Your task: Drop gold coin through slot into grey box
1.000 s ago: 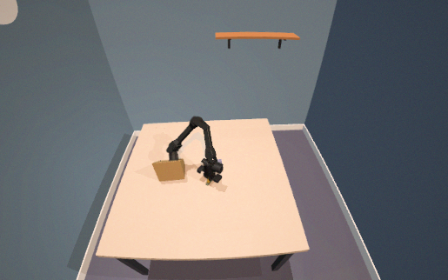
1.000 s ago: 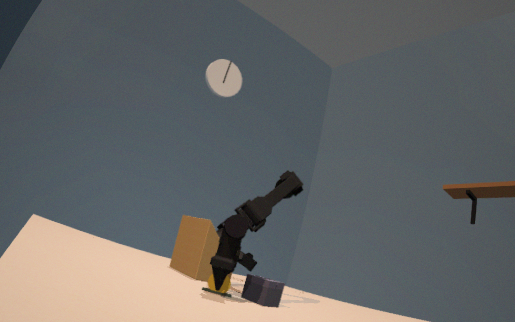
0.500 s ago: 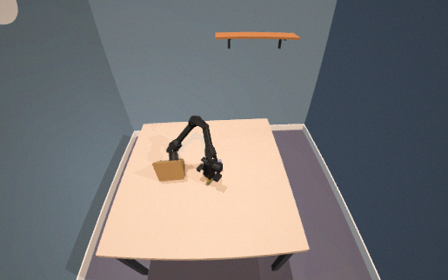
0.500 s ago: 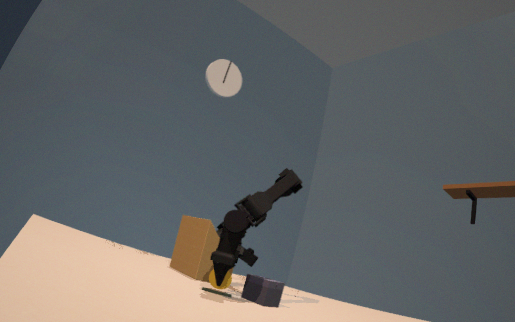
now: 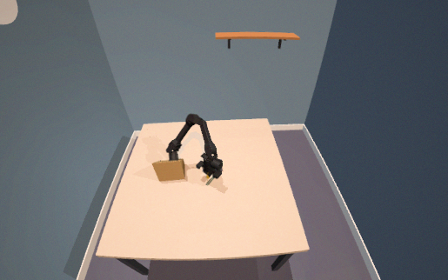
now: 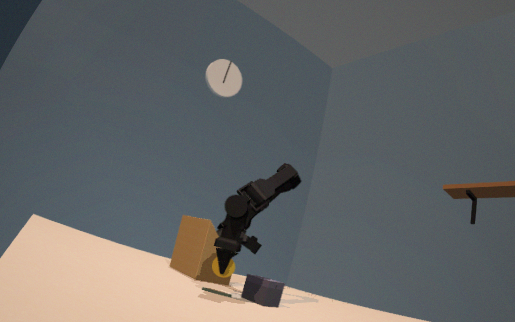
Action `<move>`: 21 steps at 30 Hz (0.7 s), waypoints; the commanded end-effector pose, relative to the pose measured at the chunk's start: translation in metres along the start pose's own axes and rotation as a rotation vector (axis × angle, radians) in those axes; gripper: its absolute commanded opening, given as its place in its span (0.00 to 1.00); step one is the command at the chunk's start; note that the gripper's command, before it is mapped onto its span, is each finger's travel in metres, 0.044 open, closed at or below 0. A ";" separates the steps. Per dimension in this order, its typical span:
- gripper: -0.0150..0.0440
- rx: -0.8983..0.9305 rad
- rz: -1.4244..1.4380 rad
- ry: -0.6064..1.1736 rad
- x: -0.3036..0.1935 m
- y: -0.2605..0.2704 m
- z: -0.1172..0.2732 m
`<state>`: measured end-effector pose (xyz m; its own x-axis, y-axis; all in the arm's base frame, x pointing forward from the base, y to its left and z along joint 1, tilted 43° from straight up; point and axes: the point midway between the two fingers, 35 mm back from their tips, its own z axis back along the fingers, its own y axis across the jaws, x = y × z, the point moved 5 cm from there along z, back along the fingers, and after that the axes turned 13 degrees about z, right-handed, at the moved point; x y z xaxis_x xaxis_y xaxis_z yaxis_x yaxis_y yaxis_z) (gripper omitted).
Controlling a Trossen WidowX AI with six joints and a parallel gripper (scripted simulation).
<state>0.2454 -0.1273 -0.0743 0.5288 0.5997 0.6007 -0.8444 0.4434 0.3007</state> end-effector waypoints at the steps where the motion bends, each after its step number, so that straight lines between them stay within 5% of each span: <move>1: 0.25 -0.011 0.010 0.006 0.000 -0.002 0.015; 21: 0.25 -0.010 -0.137 0.004 0.002 0.001 0.045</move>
<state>0.2400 -0.1536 -0.0424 0.5805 0.5699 0.5815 -0.8092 0.4832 0.3342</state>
